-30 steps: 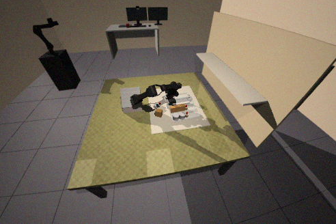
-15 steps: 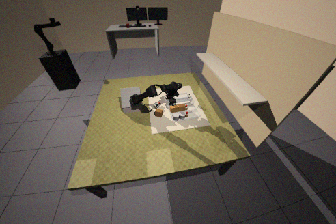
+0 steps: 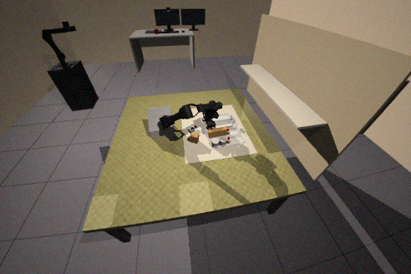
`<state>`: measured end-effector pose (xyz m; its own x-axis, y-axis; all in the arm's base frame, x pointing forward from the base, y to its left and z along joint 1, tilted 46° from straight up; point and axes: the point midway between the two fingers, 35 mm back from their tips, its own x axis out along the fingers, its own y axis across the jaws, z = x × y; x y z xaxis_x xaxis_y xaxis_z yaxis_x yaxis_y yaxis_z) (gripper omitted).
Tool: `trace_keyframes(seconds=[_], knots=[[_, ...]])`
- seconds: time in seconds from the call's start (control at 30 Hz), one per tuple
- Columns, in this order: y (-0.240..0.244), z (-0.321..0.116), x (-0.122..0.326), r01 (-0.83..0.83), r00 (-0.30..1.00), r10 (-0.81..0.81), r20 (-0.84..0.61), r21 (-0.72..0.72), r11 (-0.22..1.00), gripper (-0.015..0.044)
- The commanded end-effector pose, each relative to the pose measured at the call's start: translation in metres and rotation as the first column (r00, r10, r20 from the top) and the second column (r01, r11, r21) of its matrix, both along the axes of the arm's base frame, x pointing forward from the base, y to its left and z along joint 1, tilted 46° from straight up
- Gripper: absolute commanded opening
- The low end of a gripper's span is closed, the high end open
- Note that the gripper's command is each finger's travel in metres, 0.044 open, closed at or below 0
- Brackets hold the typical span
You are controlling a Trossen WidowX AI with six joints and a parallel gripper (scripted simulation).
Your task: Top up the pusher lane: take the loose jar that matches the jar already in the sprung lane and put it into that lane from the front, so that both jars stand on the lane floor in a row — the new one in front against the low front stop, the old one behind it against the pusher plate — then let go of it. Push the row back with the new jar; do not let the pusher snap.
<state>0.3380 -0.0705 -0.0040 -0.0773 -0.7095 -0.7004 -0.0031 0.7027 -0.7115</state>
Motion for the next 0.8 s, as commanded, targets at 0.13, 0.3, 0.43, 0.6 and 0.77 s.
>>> trace_keyframes(seconds=[0.13,0.3,0.43,0.6,0.77], knots=[[-0.0029,-0.0012,0.0039,-0.005,1.000,0.005,0.015,-0.008,1.000,0.0000],[-0.0041,-0.0023,0.0036,-0.005,1.000,0.005,0.015,-0.008,1.000,0.0000],[-0.0051,-0.0033,0.0033,-0.005,1.000,0.005,0.015,-0.008,1.000,0.0000],[-0.0063,-0.0045,0.0030,-0.005,1.000,0.005,0.015,-0.008,1.000,0.0000],[-0.0075,-0.0056,0.0026,-0.005,1.000,0.005,0.015,-0.008,1.000,0.0000]])
